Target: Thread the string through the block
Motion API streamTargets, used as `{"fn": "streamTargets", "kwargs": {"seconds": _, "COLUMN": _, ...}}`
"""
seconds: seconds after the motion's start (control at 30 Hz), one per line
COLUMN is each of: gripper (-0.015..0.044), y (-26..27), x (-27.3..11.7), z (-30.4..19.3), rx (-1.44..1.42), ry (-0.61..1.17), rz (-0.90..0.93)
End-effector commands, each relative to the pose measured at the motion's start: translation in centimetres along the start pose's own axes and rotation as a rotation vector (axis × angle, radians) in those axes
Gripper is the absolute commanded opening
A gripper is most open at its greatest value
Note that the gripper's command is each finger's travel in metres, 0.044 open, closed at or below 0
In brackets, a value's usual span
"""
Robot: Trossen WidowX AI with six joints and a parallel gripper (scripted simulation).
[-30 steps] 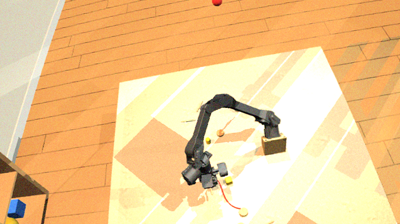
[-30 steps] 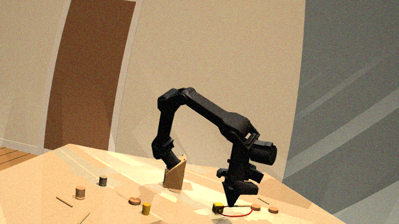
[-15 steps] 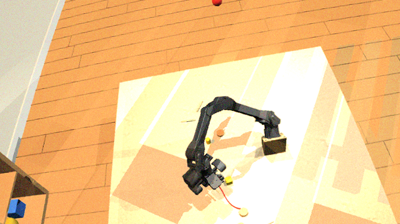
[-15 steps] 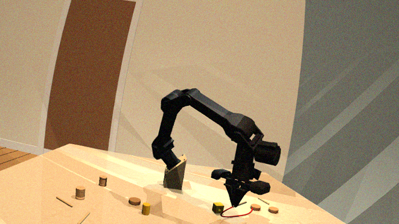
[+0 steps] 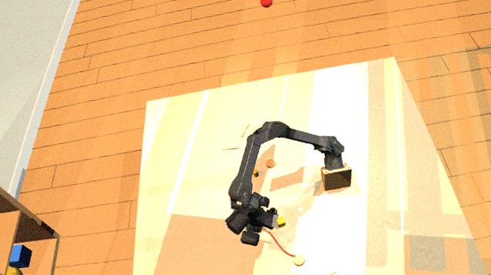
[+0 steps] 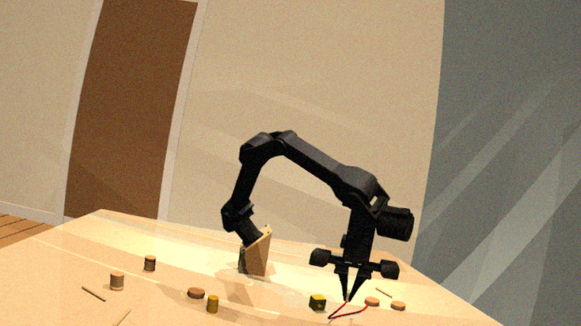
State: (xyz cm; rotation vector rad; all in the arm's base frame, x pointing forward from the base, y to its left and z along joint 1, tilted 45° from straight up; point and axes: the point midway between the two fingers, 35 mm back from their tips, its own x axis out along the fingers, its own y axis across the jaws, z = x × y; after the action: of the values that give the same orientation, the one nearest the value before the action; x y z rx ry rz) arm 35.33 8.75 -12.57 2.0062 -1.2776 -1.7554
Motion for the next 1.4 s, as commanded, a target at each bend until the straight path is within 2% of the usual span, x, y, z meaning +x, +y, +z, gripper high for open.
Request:
{"fn": "streamTargets", "kwargs": {"seconds": 0.0, "gripper": 0.0, "y": -0.4, "x": 0.0, "z": 0.2, "rx": -0.139, "ry": -0.005, "rz": -0.004}}
{"fn": "streamTargets", "kwargs": {"seconds": 0.43, "gripper": 0.0, "y": -1.4, "x": 0.1, "z": 0.9, "rx": -0.588, "ry": -0.002, "rz": -0.005}}
{"fn": "streamTargets", "kwargs": {"seconds": 1.37, "gripper": 0.0, "y": -3.1, "x": -0.1, "z": -1.3, "rx": -0.593, "ry": 0.0, "rz": -0.006}}
